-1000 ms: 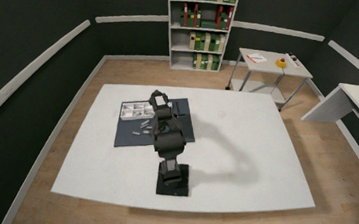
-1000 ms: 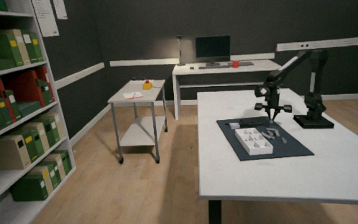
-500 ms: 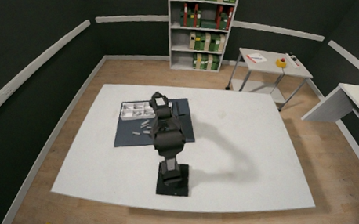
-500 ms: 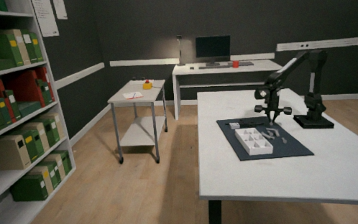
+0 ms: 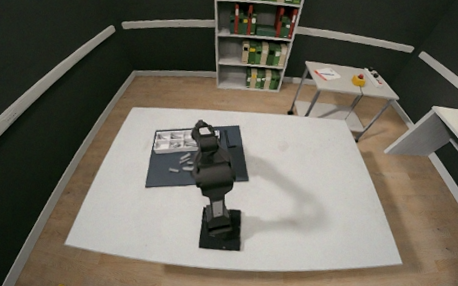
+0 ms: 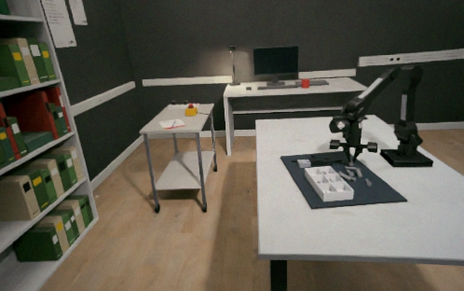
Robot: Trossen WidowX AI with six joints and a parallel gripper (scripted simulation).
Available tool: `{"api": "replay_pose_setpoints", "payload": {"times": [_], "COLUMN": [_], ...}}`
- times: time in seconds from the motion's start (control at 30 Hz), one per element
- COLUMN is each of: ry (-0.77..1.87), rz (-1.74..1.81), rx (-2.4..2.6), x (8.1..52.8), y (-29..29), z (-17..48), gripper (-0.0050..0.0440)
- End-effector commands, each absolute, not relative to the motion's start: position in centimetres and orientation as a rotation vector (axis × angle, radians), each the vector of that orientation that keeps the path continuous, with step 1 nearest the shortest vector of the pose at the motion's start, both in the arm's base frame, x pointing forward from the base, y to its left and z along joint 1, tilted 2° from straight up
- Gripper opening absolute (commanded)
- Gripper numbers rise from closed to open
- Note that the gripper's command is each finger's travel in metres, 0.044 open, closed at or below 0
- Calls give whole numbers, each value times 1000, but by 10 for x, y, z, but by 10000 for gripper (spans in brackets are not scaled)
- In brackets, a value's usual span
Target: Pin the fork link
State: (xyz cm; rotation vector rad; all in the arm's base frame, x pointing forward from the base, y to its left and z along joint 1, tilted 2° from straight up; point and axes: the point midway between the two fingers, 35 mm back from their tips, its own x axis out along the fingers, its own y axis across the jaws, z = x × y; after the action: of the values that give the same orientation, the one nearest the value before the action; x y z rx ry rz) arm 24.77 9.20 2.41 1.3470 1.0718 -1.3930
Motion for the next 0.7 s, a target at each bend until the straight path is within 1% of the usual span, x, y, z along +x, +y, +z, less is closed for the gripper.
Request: {"api": "replay_pose_setpoints", "payload": {"times": [0.0, 0.67], "ry": [1072, 1071], "rz": [-1393, -1391], "rx": [1347, 1350], "x": [248, 249], "y": [91, 91], "z": [20, 16], "gripper": [-50, -50]}}
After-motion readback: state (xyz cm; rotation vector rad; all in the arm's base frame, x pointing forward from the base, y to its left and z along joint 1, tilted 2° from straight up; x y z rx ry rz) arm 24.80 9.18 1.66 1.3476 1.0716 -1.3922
